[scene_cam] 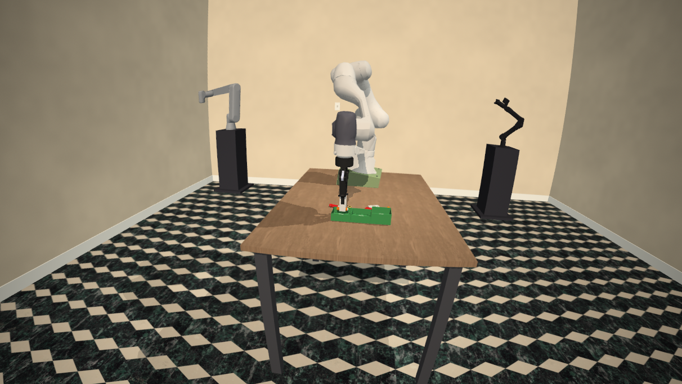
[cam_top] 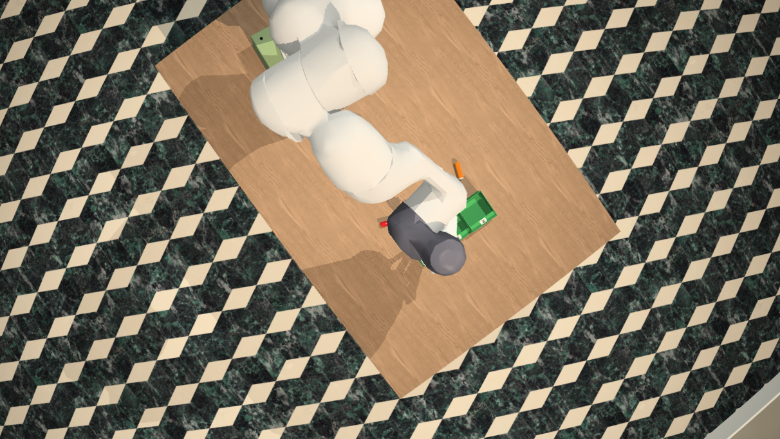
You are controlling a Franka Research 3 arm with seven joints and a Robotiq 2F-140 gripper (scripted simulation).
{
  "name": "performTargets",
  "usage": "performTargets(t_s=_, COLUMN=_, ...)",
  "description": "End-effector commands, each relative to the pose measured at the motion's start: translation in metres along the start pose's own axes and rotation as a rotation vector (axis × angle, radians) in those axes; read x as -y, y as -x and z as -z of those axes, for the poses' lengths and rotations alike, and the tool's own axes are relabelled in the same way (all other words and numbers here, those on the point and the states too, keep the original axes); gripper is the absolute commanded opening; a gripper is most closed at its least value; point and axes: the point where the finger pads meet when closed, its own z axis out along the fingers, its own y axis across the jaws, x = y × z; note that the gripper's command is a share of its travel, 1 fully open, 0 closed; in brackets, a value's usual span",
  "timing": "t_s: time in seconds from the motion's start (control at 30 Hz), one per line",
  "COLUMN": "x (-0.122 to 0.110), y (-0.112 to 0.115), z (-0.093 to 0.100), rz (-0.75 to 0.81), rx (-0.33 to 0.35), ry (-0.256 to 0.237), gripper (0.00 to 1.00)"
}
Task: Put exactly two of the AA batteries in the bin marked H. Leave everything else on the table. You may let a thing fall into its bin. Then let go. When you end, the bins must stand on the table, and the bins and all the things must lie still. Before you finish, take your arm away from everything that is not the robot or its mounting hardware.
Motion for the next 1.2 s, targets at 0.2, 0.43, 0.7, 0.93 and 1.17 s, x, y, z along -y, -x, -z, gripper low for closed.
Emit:
performTargets(t_s=0.2, x=-0.0057, y=0.0003, z=-0.0129, rz=-0.011, rx=0.002, ry=0.013, gripper=0.05)
performTargets(t_s=0.43, x=-0.0078, y=0.0005, z=-0.0128, rz=-0.011, rx=0.002, ry=0.013, gripper=0.05)
performTargets(t_s=0.7, x=-0.0078, y=0.0005, z=-0.0128, rz=-0.011, rx=0.002, ry=0.013, gripper=0.05)
performTargets(t_s=0.93, x=-0.0078, y=0.0005, z=-0.0128, rz=-0.011, rx=0.002, ry=0.013, gripper=0.17)
performTargets(t_s=1.17, x=-0.0078, y=0.0005, z=-0.0128, rz=-0.011, rx=0.002, ry=0.013, gripper=0.17)
